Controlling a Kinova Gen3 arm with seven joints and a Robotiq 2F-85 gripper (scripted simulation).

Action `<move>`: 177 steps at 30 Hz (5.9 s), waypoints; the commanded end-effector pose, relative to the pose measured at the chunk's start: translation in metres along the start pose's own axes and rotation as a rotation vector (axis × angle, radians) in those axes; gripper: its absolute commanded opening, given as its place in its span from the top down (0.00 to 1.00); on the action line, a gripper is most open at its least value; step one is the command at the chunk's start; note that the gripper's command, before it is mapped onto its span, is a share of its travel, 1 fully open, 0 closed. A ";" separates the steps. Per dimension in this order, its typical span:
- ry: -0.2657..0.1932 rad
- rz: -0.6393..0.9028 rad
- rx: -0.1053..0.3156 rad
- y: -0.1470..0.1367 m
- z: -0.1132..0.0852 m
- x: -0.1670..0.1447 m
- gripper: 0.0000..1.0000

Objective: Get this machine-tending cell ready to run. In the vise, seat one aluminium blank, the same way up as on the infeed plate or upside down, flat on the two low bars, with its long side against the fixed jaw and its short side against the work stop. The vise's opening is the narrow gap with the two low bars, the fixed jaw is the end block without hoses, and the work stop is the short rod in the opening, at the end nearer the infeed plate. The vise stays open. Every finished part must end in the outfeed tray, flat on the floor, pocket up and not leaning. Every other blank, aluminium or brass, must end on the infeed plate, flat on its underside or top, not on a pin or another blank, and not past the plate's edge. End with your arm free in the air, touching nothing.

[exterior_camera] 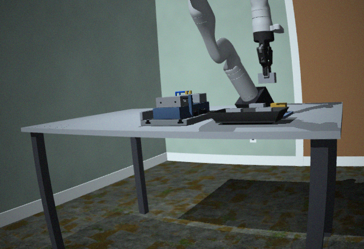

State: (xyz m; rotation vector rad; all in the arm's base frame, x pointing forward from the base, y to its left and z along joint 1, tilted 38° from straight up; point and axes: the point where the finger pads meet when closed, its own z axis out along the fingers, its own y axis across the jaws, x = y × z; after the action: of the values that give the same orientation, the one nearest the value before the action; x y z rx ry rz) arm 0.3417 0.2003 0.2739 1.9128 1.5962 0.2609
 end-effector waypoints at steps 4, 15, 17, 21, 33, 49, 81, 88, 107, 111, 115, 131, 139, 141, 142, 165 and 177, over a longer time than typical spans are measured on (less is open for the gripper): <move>-0.008 0.009 -0.003 0.023 0.001 -0.027 1.00; -0.026 -0.009 0.002 0.065 0.004 -0.095 1.00; -0.028 -0.013 0.004 0.073 0.005 -0.115 1.00; -0.029 -0.020 0.008 0.087 0.005 -0.154 1.00; -0.018 -0.034 0.010 0.103 0.004 -0.253 1.00; 0.004 -0.043 -0.003 0.097 0.000 -0.331 1.00; 0.006 -0.044 -0.005 0.095 0.000 -0.339 1.00; 0.006 -0.044 -0.005 0.095 0.000 -0.339 1.00; 0.007 -0.044 -0.004 0.096 0.000 -0.339 1.00; 0.007 -0.044 -0.004 0.096 0.000 -0.339 1.00; 0.008 -0.044 -0.004 0.097 -0.001 -0.339 1.00; 0.009 -0.044 -0.003 0.097 -0.001 -0.339 1.00; 0.009 -0.044 -0.003 0.097 -0.001 -0.339 1.00; 0.009 -0.044 -0.003 0.097 -0.001 -0.339 1.00; 0.009 -0.044 -0.003 0.097 -0.001 -0.339 1.00; 0.009 -0.044 -0.003 0.097 -0.001 -0.339 1.00; 0.009 -0.044 -0.003 0.097 0.001 -0.339 1.00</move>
State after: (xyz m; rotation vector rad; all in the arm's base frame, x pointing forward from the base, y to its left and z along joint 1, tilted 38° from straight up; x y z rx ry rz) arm 0.3374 -0.1261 0.4087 1.8748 1.6401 0.2536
